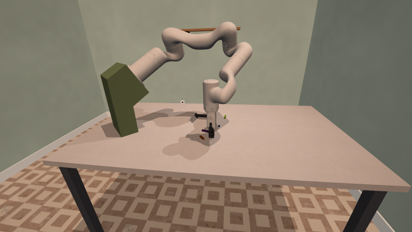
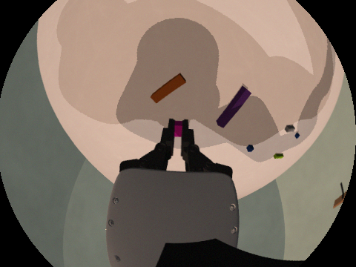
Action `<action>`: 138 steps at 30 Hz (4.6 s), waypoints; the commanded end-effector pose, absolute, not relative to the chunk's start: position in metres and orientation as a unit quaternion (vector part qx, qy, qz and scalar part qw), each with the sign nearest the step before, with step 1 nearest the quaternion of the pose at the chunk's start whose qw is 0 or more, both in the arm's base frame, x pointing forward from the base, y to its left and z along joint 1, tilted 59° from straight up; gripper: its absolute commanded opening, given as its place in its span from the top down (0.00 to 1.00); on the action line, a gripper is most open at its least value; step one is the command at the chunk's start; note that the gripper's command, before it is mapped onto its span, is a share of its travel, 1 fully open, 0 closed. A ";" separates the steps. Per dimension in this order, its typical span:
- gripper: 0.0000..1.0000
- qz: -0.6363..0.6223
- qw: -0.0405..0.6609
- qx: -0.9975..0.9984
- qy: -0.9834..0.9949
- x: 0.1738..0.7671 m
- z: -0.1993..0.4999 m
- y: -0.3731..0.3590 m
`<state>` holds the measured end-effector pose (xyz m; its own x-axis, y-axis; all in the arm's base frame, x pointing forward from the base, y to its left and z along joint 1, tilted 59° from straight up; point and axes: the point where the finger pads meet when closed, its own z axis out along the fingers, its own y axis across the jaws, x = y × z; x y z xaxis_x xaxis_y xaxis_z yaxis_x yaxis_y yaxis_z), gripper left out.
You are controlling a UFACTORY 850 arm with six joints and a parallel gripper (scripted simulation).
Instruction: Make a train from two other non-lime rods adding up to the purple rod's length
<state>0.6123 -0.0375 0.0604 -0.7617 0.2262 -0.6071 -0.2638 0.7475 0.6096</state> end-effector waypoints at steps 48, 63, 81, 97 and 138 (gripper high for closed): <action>0.84 0.355 0.345 -0.011 0.869 0.613 0.060 -0.037; 0.76 0.355 0.345 -0.011 0.869 0.613 0.060 -0.037; 0.76 0.355 0.345 -0.011 0.869 0.579 0.090 -0.074; 0.00 0.355 0.345 -0.011 0.869 0.560 0.106 -0.093; 0.00 0.450 0.208 0.279 0.823 0.541 0.064 -0.079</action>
